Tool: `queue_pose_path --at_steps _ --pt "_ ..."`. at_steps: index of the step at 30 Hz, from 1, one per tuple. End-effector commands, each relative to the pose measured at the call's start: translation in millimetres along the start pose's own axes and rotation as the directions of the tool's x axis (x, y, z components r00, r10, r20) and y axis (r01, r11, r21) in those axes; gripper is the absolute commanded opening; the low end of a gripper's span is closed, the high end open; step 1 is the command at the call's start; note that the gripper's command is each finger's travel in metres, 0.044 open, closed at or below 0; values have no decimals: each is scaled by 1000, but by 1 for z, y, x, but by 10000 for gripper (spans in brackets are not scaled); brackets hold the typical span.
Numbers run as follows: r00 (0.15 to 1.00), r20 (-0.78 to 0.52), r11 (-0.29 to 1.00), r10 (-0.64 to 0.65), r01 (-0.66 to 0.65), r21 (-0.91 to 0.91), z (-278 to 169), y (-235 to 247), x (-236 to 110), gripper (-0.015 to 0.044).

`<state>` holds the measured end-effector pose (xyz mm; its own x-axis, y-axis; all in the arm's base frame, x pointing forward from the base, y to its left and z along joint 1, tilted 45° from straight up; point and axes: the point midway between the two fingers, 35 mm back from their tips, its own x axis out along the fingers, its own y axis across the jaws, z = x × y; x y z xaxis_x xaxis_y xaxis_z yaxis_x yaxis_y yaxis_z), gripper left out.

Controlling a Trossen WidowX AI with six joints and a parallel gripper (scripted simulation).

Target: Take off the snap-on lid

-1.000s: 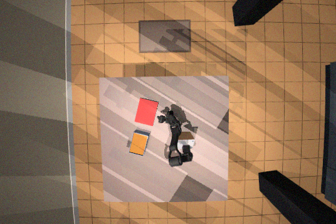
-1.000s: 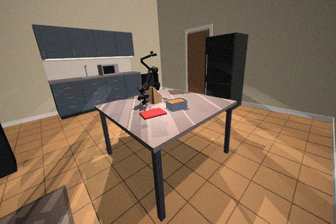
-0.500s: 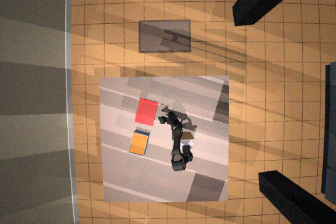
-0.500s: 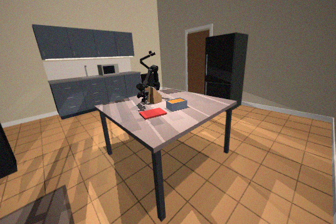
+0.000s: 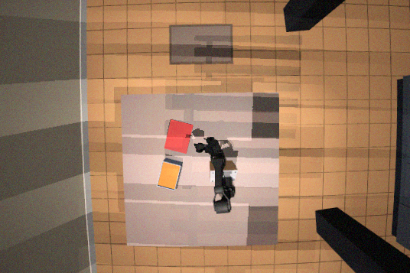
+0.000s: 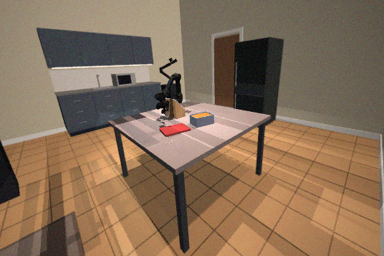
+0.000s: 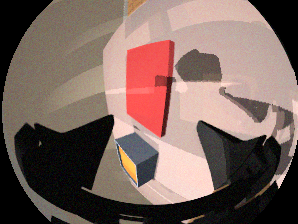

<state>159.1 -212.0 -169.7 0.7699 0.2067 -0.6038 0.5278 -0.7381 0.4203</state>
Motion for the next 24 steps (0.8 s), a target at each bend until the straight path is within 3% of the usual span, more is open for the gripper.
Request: queue_pose_path --at_steps 1,10,24 --pt "1000 6 1000 6 -6 -15 2 7 -7 440" --pt "1000 7 1000 6 -6 -15 2 15 -22 440" --pt "1000 7 1000 6 -6 -15 0 10 -17 440"
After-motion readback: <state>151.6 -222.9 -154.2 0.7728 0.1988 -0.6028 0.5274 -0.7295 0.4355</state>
